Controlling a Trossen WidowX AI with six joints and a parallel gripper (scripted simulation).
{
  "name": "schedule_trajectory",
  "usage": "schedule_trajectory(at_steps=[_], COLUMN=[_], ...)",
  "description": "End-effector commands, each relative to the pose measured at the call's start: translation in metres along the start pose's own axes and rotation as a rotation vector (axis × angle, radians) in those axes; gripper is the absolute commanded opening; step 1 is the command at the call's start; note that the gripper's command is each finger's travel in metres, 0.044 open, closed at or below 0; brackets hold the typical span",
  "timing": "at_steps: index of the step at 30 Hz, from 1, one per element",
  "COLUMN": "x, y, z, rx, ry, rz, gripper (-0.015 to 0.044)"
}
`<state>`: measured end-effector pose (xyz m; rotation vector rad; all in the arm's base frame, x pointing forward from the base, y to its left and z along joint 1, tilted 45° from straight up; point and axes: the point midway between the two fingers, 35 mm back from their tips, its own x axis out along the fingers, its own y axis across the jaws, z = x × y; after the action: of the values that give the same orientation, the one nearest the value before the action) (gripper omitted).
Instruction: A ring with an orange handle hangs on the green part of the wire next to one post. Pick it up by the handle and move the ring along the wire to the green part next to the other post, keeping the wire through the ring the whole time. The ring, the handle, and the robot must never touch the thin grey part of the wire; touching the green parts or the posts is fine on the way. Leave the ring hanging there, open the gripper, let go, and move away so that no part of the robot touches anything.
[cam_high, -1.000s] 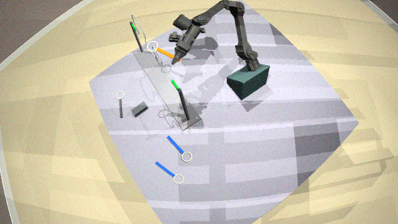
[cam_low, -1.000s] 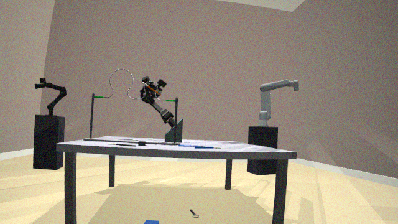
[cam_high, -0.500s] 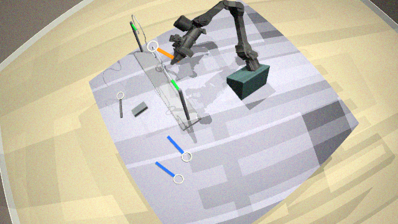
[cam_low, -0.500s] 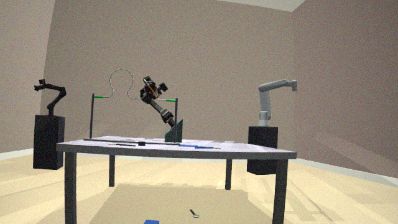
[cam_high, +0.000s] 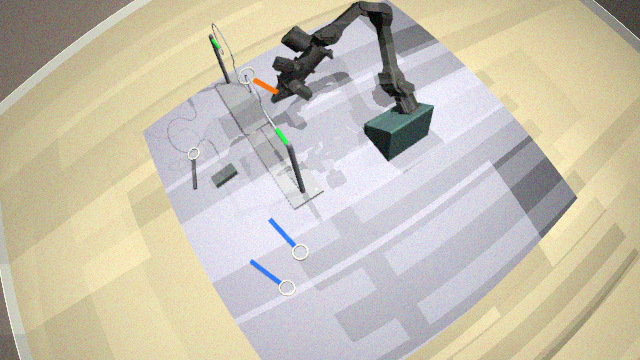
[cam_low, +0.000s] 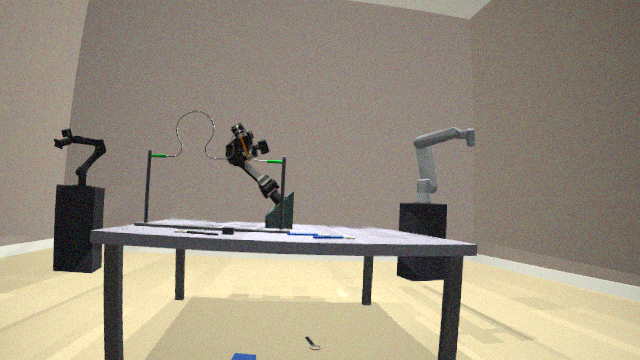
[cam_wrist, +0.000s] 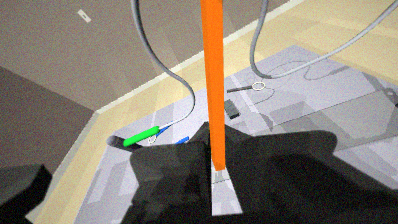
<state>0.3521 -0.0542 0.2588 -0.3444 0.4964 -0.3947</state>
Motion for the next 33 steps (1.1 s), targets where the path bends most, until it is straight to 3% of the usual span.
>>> schedule_trajectory(at_steps=[1, 33], x=[0.000, -0.003], y=[-0.005, -0.045], z=[-0.001, 0.015], rx=[-0.073, -0.699], ry=[-0.008, -0.089], rz=[-0.042, -0.390], gripper=[-0.0150, -0.0150])
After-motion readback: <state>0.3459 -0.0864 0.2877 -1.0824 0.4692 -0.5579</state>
